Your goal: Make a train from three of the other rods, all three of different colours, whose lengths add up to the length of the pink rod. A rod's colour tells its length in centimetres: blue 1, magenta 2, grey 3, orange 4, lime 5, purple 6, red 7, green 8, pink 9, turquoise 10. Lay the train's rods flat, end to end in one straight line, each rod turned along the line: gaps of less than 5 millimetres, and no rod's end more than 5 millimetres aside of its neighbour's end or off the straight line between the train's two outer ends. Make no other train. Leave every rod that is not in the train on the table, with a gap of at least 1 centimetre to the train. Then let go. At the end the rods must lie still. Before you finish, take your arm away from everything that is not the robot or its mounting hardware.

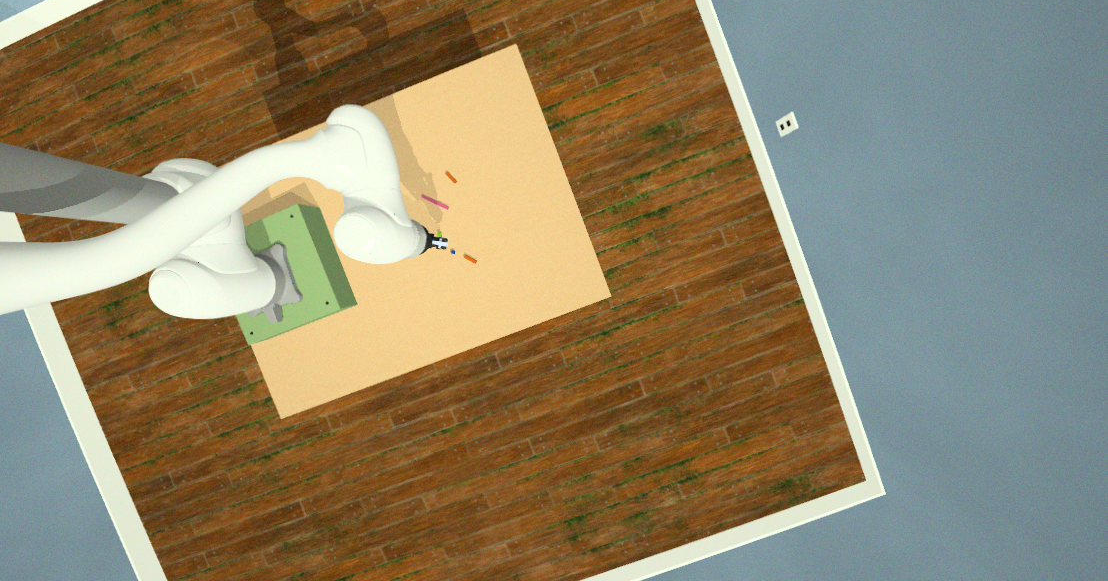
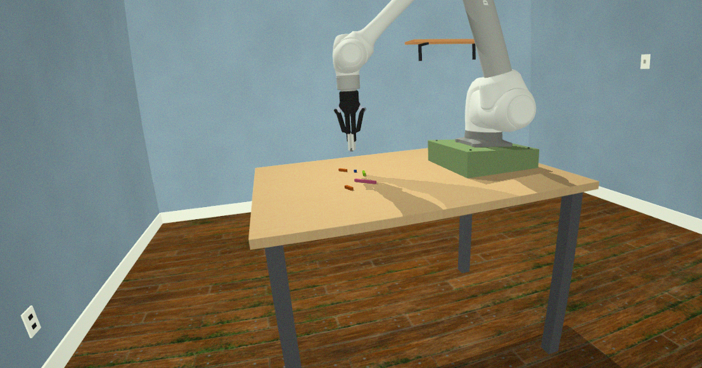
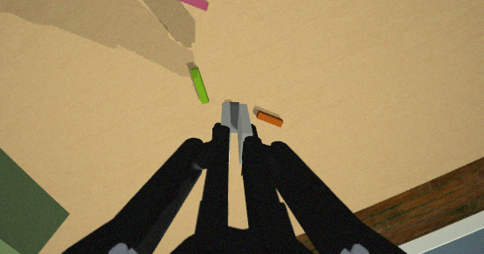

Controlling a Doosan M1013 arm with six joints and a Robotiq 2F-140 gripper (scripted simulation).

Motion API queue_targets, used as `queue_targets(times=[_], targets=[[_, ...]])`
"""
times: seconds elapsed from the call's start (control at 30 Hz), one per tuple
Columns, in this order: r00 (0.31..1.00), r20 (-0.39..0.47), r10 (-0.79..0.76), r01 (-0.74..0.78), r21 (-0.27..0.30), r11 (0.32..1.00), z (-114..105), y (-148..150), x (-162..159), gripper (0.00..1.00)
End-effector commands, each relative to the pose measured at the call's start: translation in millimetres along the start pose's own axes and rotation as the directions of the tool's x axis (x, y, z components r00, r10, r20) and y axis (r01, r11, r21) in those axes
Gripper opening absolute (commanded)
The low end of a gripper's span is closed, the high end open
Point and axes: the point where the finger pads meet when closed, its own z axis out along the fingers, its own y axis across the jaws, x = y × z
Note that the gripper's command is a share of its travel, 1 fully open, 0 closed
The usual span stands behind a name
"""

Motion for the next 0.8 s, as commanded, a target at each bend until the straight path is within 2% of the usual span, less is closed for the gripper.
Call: queue_targets(times=[0.0,0.33,0.4,0.6,0.77], targets=[[1.000,0.006,-0.006,0.006,0.006,1.000,12,-3,-6,0.03],[1.000,0.006,-0.006,0.006,0.006,1.000,54,-3,-6,0.03],[1.000,0.006,-0.006,0.006,0.006,1.000,54,-3,-6,0.03],[1.000,0.006,-0.006,0.006,0.006,1.000,76,-3,-6,0.03],[1.000,0.006,-0.006,0.006,0.006,1.000,85,-4,-6,0.03]])
